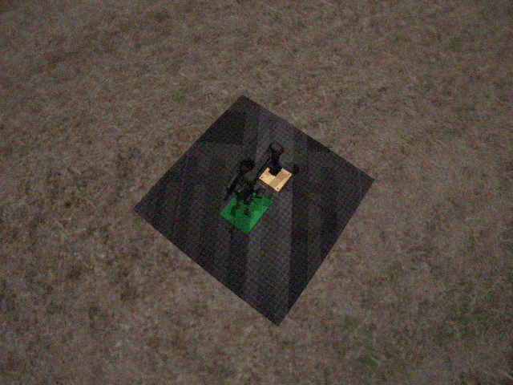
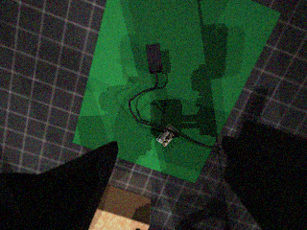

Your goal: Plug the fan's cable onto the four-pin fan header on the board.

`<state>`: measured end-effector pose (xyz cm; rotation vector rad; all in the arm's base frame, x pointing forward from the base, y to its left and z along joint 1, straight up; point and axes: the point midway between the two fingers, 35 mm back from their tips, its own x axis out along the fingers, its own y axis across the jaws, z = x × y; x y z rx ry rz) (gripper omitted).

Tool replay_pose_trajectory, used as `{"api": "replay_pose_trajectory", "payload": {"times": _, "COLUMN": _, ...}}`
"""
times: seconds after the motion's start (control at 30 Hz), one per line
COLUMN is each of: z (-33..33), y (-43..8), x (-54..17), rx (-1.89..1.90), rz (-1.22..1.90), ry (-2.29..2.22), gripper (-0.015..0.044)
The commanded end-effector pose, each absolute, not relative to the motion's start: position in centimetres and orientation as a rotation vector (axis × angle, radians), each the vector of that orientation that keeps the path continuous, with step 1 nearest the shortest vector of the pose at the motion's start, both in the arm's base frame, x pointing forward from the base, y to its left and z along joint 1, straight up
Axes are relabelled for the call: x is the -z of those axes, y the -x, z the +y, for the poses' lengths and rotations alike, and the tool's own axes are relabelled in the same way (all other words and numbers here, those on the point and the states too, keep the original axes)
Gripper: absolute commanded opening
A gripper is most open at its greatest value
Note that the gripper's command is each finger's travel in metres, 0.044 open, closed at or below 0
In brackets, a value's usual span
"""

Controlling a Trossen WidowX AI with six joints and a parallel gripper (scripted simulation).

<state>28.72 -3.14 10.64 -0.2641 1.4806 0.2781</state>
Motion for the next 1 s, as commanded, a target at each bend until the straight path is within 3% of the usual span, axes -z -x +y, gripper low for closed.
{"api": "replay_pose_trajectory", "payload": {"times": 0.0, "z": -3.2, "y": -28.7, "x": -10.6, "rx": -0.279, "rz": 1.479, "ry": 0.258, "gripper": 0.044}}
{"api": "replay_pose_trajectory", "payload": {"times": 0.6, "z": 1.1, "y": -37.2, "x": -15.5, "rx": -0.333, "rz": 1.518, "ry": 0.34, "gripper": 0.044}}
{"api": "replay_pose_trajectory", "payload": {"times": 0.97, "z": 1.1, "y": -37.5, "x": -5.8, "rx": -0.333, "rz": 1.518, "ry": 0.34, "gripper": 0.044}}
